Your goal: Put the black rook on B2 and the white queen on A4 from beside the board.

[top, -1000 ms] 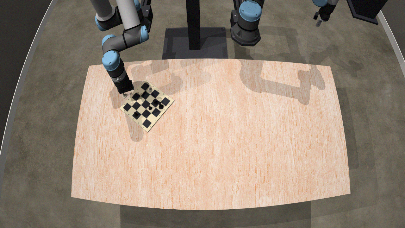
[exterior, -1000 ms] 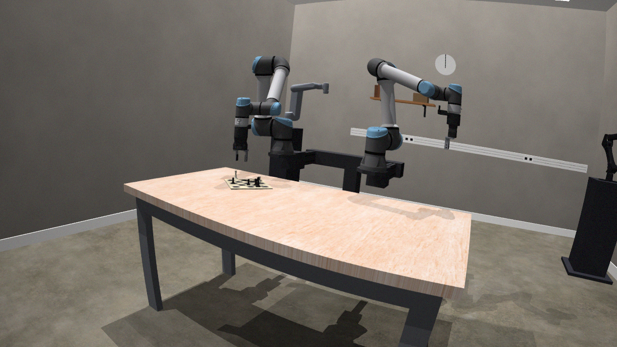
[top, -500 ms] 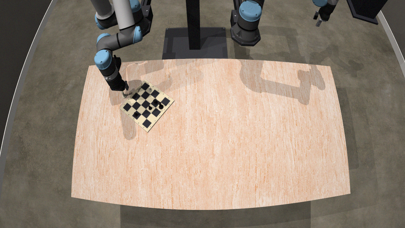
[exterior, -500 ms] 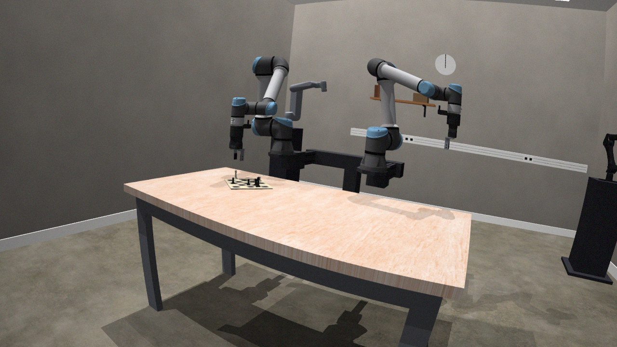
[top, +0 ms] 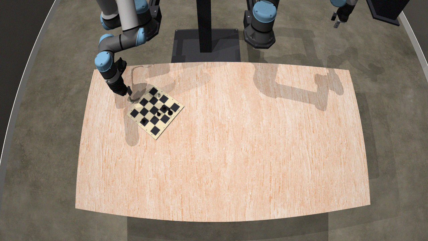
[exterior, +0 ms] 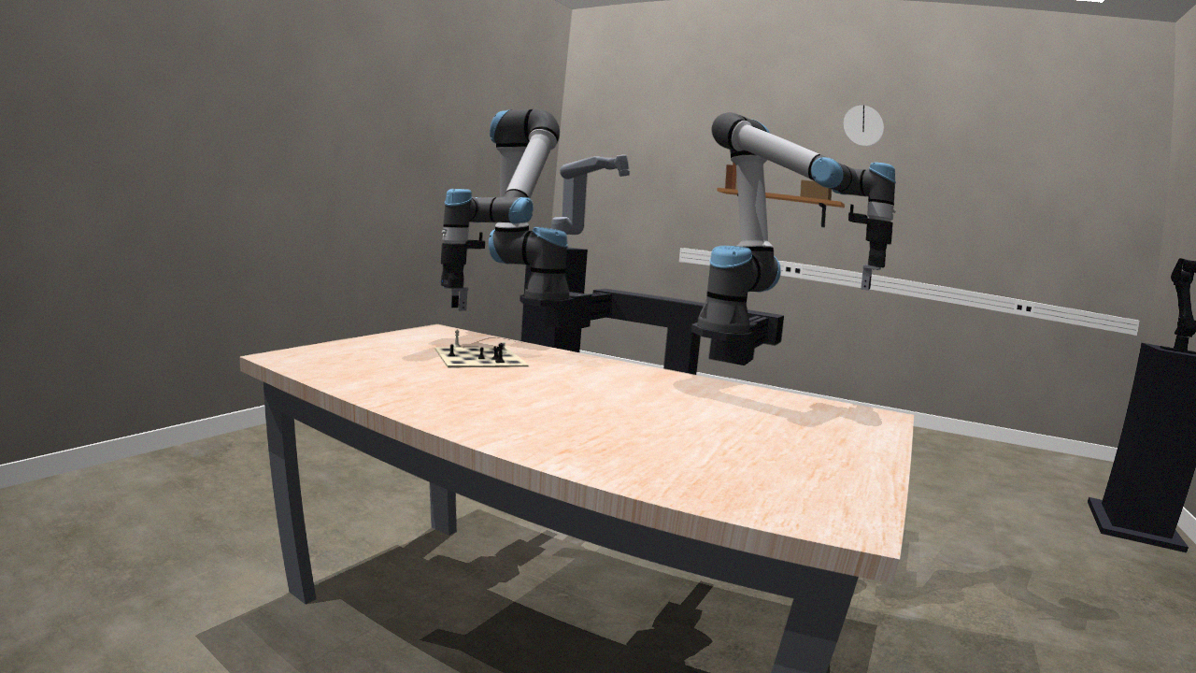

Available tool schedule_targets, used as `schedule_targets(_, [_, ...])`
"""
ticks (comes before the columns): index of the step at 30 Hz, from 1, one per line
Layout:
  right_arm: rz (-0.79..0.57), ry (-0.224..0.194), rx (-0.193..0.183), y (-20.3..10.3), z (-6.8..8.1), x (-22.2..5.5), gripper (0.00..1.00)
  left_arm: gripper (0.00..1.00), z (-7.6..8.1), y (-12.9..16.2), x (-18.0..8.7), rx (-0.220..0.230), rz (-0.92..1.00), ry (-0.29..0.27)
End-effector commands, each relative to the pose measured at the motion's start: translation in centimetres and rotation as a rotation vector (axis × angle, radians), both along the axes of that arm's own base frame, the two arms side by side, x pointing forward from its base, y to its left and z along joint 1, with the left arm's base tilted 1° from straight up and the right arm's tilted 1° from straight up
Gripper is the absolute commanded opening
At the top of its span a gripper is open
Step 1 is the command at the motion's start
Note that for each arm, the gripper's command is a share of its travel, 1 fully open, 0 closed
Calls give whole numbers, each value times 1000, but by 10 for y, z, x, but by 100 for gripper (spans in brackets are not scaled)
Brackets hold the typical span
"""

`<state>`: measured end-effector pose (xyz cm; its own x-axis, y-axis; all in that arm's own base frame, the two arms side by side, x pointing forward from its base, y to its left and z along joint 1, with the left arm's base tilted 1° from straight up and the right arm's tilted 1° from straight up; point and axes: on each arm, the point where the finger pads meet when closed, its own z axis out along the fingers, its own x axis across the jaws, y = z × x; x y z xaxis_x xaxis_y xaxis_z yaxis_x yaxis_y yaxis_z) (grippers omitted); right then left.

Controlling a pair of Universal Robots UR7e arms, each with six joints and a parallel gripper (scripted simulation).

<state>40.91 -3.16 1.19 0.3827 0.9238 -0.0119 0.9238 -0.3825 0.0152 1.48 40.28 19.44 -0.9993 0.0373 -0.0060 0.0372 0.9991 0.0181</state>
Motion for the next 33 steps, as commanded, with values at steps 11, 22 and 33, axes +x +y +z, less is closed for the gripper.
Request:
schedule_targets(11, [-35,-3,-1,-2,1,0,79,100,0,0,0,1,0,0])
schedule_targets(22, [-35,-3,-1,-2,1,0,79,100,0,0,0,1,0,0])
schedule_targets(33, [-35,-3,-1,-2,-1,0,79,100,0,0,0,1,0,0])
